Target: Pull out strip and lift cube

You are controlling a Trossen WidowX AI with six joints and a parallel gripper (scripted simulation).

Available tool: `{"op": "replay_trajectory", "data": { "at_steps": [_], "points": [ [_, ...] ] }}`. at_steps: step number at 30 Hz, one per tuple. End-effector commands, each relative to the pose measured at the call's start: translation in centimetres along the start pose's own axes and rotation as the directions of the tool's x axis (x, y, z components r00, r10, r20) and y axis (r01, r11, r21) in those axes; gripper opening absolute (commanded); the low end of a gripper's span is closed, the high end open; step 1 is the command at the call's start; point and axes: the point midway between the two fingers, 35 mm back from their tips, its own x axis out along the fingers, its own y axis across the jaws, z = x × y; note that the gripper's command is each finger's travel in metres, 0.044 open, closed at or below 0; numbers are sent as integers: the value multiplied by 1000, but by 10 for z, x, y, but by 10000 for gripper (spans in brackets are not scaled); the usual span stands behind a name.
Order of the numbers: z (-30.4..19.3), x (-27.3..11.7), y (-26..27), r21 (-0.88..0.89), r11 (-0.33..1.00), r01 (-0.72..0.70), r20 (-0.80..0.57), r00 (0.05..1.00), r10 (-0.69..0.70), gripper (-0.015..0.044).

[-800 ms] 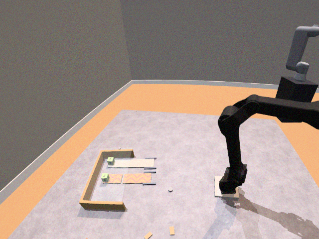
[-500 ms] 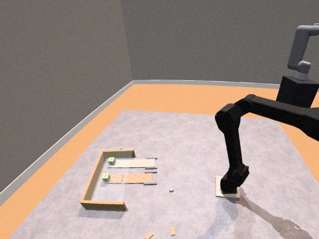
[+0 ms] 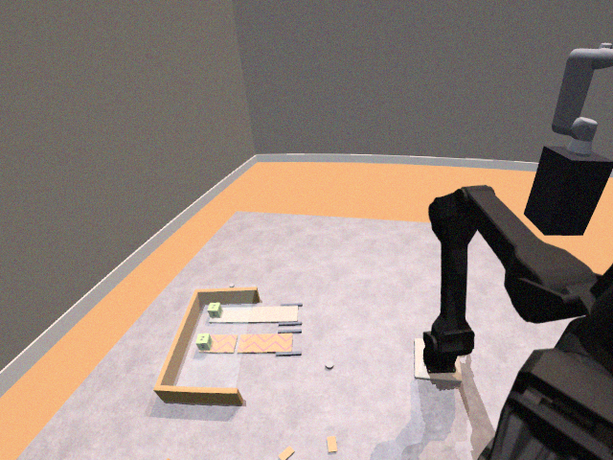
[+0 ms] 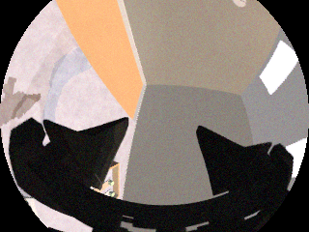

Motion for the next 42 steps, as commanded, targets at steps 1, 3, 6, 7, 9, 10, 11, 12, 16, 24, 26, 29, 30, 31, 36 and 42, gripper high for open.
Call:
{"op": "replay_trajectory", "data": {
  "at_steps": [1,3,6,7,9,10,11,12,16,24,26,29,30,31,36,42],
  "points": [
    [-38,23,8,104,994,-18,-73,997,26,400],
    [-62,34,13,171,985,-22,-118,992,43,400],
    [-100,47,20,274,962,-17,-186,980,71,400],
    [-113,51,22,308,951,-13,-208,975,80,400],
    [-139,56,27,376,926,1,-252,963,101,400],
    [-152,58,29,410,912,11,-273,955,111,400],
    [-165,59,31,444,896,22,-294,948,122,400],
    [-178,60,34,478,878,36,-315,940,133,400],
    [-230,56,45,604,790,107,-395,901,180,400],
    [-324,24,70,780,532,329,-527,804,275,400],
    [-345,11,77,800,451,396,-554,777,299,400],
    [-373,-10,87,806,318,500,-589,737,332,400],
    [-381,-18,91,801,272,534,-599,724,343,400],
    [-389,-26,94,792,224,567,-609,711,353,400],
    [-418,-63,109,717,10,697,-644,657,393,400],
    [-419,-64,110,713,2,701,-645,655,394,400]
  ]
}}
